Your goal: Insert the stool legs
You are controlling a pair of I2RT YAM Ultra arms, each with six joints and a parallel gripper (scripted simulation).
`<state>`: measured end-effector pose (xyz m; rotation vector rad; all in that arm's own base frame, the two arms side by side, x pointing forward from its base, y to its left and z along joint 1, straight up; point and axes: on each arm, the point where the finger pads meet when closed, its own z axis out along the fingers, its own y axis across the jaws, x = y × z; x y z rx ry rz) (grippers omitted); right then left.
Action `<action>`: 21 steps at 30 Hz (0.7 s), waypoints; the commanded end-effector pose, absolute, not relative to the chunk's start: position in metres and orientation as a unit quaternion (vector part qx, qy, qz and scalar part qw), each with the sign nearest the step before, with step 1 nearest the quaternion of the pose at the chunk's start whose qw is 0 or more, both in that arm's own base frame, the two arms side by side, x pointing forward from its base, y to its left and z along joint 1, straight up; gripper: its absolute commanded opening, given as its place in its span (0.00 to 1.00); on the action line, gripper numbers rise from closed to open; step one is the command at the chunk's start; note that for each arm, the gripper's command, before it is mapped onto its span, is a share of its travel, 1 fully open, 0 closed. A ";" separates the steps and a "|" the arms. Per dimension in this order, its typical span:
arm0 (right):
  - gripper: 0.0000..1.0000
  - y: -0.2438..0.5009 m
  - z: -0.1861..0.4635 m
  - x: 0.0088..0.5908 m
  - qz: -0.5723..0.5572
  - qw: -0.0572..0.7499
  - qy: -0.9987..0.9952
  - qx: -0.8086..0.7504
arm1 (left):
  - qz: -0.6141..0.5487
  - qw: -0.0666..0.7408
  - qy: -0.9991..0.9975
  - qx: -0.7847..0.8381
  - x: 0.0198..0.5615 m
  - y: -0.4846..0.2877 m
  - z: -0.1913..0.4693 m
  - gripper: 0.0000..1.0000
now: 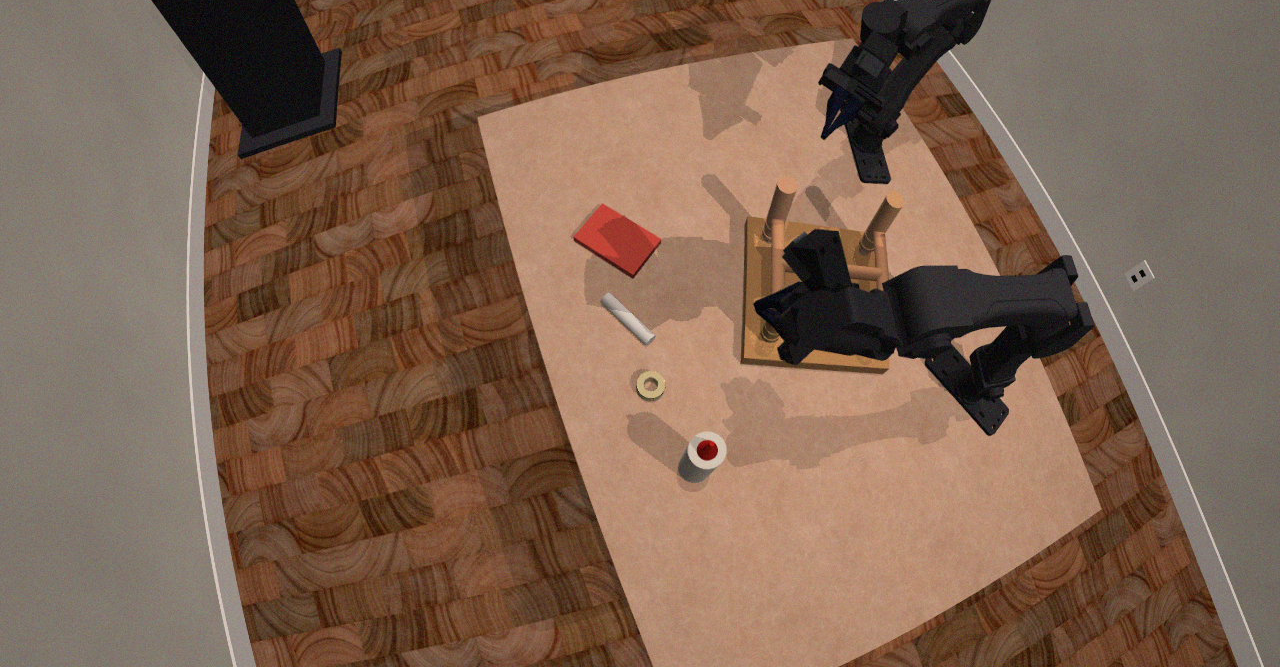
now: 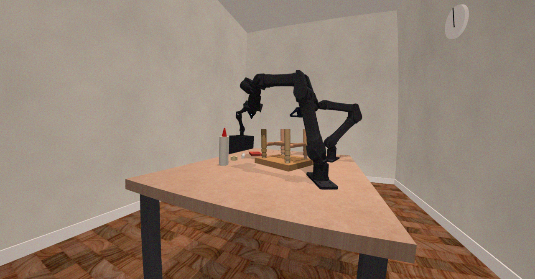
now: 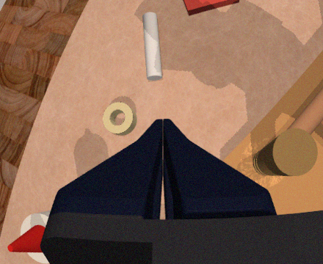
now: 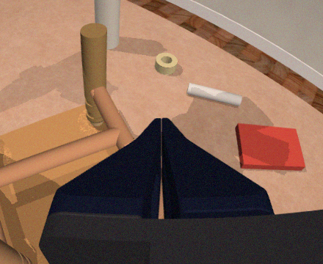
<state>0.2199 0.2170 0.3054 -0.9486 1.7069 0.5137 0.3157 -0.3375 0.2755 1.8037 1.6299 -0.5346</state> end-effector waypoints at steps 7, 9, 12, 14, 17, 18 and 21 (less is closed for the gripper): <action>0.00 0.190 0.361 0.281 0.175 0.615 0.710 -0.295 | -0.141 0.452 0.700 0.535 0.374 -0.279 0.324 0.00; 0.00 0.182 0.364 0.290 0.166 0.622 0.712 -0.280 | -0.134 0.463 0.713 0.509 0.380 -0.266 0.324 0.00; 0.00 0.171 0.369 0.300 0.155 0.630 0.715 -0.260 | -0.121 0.479 0.725 0.479 0.386 -0.246 0.330 0.00; 0.00 0.167 0.371 0.303 0.150 0.633 0.716 -0.253 | -0.116 0.485 0.729 0.469 0.387 -0.239 0.332 0.00; 0.00 0.164 0.374 0.300 0.150 0.637 0.713 -0.252 | -0.117 0.486 0.726 0.472 0.385 -0.239 0.333 0.00; 0.00 0.168 0.373 0.299 0.156 0.633 0.713 -0.260 | -0.122 0.483 0.721 0.482 0.380 -0.244 0.333 0.00; 0.00 0.158 0.382 0.294 0.146 0.648 0.705 -0.248 | -0.106 0.503 0.718 0.470 0.388 -0.231 0.353 0.00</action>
